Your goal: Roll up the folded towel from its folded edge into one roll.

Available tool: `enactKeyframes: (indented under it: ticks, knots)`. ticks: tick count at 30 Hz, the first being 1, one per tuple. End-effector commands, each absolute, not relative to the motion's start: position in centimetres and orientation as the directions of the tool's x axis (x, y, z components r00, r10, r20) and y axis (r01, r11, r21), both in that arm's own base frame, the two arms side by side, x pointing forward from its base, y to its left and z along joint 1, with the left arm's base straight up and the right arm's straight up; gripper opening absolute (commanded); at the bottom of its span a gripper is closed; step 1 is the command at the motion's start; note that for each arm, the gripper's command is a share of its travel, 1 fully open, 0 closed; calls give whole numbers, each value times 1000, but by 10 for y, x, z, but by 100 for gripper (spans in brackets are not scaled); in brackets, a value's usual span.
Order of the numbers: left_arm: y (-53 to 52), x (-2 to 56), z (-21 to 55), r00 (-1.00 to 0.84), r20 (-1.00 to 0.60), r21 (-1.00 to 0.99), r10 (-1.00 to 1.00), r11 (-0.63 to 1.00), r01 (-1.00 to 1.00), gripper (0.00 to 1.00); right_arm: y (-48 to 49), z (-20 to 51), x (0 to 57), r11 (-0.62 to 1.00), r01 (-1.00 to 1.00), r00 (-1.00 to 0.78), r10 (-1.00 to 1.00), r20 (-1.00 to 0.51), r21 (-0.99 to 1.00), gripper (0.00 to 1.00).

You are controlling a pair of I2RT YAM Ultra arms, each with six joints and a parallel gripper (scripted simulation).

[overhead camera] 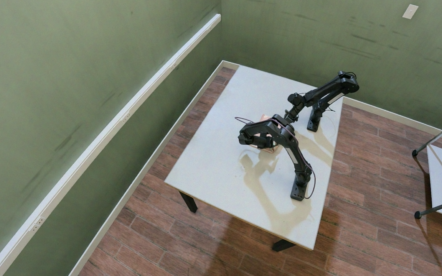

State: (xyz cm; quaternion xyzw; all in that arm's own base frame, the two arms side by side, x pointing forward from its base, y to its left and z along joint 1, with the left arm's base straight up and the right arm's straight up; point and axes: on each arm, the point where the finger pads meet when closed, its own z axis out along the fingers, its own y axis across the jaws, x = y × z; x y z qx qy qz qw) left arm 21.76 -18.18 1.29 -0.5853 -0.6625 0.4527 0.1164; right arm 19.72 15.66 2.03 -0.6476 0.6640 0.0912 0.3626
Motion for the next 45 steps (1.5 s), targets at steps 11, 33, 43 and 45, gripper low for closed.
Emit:
enactKeyframes:
  ticks: [11,33,43,45]
  knots:
    - [-169,246,26,-261,-396,-704,880,-109,702,85,158,19,195,146,-949,58,-789,-612,-278,24]
    - [-155,265,51,-200,-466,-576,862,-125,808,88,158,24,195,148,-972,-229,-772,-593,183,24]
    - [-169,240,53,25,-597,-138,802,-134,981,92,158,28,195,142,-872,-398,-763,-510,468,24]
    - [-172,235,54,79,-609,-38,789,-129,991,93,158,28,195,140,-845,-425,-761,-490,515,24]
